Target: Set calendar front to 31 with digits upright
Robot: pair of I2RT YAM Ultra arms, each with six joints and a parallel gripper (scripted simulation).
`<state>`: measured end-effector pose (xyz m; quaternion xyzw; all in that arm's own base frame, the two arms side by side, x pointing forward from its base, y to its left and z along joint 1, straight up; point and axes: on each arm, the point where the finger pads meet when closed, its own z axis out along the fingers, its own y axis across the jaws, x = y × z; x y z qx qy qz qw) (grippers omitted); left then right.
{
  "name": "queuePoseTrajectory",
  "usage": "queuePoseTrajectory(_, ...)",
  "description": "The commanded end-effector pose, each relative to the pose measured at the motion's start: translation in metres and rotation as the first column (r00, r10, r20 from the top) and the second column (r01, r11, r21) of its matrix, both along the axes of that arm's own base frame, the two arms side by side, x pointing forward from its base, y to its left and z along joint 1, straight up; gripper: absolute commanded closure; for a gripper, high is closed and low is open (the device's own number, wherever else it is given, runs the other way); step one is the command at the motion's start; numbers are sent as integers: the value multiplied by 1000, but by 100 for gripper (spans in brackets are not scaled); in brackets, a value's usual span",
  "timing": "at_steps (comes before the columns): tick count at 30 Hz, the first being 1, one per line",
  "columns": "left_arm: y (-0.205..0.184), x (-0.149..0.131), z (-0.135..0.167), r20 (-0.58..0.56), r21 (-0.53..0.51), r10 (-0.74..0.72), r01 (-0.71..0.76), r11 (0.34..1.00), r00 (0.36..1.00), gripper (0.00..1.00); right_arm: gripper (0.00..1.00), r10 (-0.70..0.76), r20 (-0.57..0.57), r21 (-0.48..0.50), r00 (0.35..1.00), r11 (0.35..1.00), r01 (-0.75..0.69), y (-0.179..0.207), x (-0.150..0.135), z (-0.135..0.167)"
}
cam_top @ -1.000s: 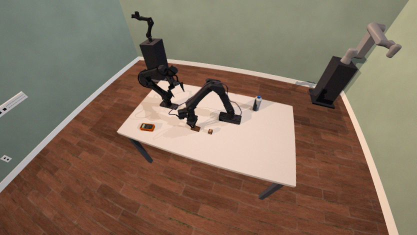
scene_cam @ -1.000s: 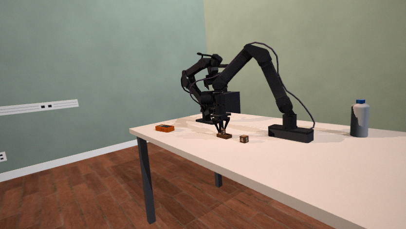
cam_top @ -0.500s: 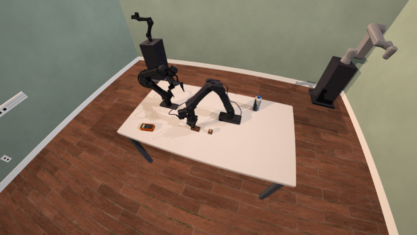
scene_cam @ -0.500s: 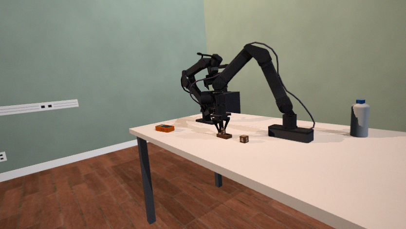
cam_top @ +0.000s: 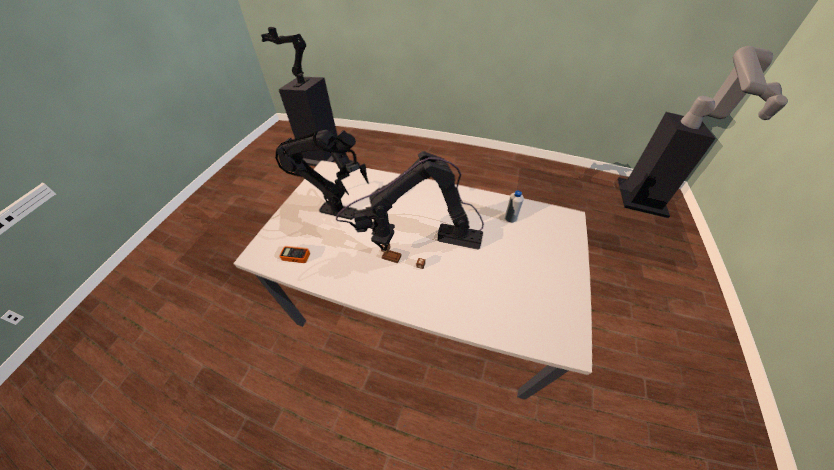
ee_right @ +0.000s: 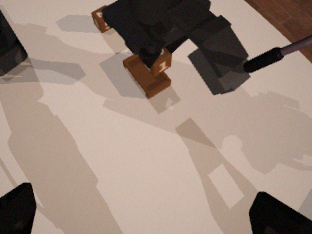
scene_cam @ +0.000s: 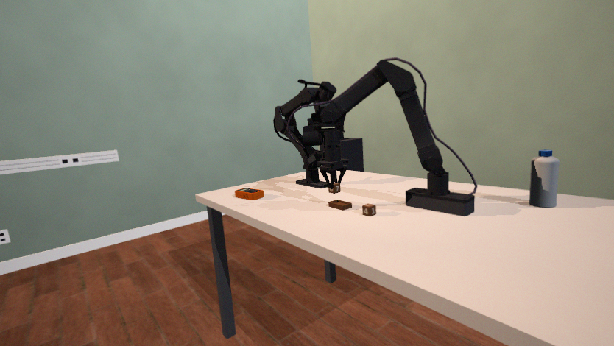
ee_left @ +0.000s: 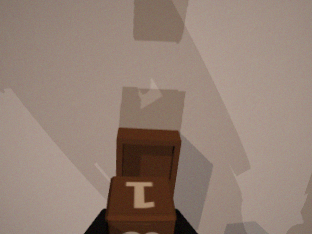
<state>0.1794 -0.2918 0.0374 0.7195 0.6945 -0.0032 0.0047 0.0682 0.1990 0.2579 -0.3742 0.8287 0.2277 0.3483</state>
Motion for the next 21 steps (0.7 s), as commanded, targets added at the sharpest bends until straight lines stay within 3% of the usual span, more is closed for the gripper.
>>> queuePoseTrajectory(1, -4, -1, 12, 27, -22, 18, -18, 1000, 999, 74, 0, 54, 2, -15, 999, 998, -54, 2, -6, 6)
queuePoseTrajectory(8, 8, -44, 1, 48, -55, 40, -37, 998, 998, 74, 0, 332, -49, -142, 942, 931, -336, 2, -25, -13)
queuePoseTrajectory(12, 21, -69, -6, 34, -60, 32, -30, 998, 999, 74, 0, 490, -74, -151, 869, 855, -496, 4, -45, -17)
queuePoseTrajectory(14, 21, -69, -6, 34, -60, 32, -30, 998, 999, 74, 0, 490, -74, -151, 869, 855, -496, 4, -45, -17)
queuePoseTrajectory(21, 45, -99, -19, 15, -55, 25, -24, 998, 1000, 74, 0, 723, -91, -101, 685, 677, -729, 7, -68, -14)
